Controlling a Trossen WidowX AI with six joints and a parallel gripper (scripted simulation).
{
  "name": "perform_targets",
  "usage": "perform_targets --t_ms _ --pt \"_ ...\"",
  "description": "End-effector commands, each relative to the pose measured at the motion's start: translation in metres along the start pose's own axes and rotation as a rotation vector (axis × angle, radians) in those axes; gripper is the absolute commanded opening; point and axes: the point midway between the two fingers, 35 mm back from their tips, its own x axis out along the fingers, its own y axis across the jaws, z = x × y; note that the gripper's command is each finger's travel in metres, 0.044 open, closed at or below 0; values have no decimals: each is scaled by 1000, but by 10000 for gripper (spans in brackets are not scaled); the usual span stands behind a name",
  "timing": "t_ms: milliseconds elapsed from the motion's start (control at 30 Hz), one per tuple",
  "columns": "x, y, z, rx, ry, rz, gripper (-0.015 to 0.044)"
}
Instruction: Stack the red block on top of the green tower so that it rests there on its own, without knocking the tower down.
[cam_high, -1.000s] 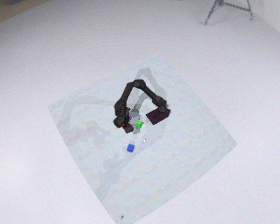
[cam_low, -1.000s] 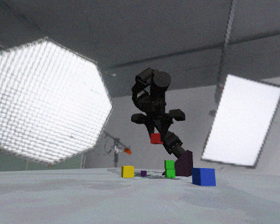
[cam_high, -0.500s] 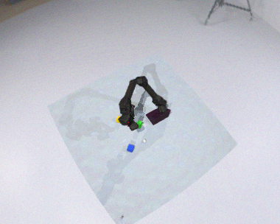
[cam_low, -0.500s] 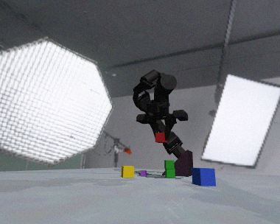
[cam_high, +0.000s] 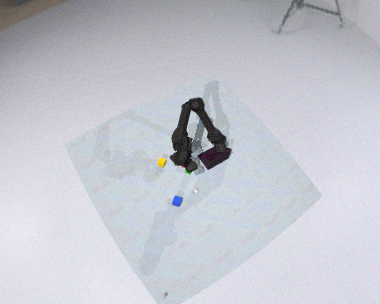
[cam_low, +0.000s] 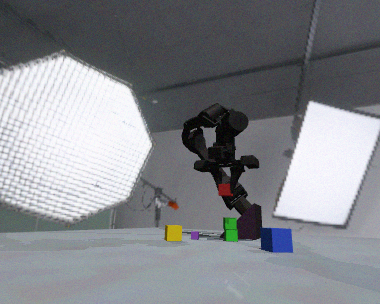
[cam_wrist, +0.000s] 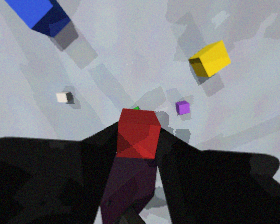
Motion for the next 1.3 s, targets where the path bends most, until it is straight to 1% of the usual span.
perform_targets --t_ms 0,267,367,500,667,900,1267 --pt "2 -1 -14 4 4 6 0" --pt "6 -4 -41 8 -2 -2 0" --pt "9 -4 -41 8 -3 -2 0" --pt "27 -4 -41 9 -3 -3 0" --pt "35 -4 -41 9 -3 -3 0" --pt "60 -4 -41 9 -4 -4 0" --pt "60 -4 -41 9 -4 -4 0"
